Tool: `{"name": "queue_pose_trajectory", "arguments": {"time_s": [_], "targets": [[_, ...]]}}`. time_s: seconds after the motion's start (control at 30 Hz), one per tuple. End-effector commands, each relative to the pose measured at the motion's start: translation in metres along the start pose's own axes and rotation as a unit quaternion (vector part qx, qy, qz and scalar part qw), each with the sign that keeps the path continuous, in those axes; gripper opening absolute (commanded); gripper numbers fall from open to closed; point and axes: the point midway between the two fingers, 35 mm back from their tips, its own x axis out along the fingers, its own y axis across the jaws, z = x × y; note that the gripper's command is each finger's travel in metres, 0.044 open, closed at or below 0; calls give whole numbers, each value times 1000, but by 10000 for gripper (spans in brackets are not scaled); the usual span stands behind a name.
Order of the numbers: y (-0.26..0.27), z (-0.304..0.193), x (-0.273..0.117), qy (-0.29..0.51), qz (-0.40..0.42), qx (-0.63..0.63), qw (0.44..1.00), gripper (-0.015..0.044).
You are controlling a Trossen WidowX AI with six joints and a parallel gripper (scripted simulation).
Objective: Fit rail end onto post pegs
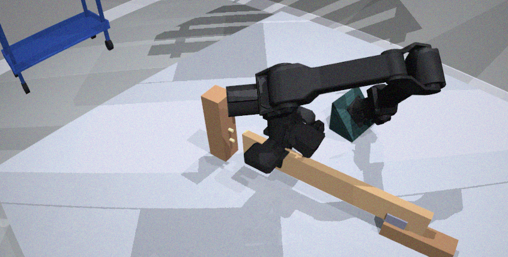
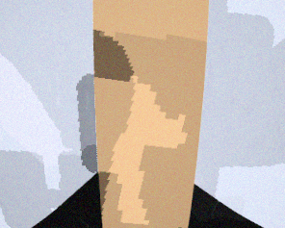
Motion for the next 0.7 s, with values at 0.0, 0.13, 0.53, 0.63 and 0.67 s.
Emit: {"name": "queue_pose_trajectory", "arguments": {"time_s": [0.0,0.13,0.53,0.63,0.67], "targets": [[-2,0,-2,1,-3,-1,1000,0],[-2,0,-2,1,-3,-1,1000,0],[-1,-3,-1,1,-3,-1,1000,0],[-1,-4,-1,1,-3,-1,1000,0],[-1,-4,-1,1,-3,-1,1000,0]]}}
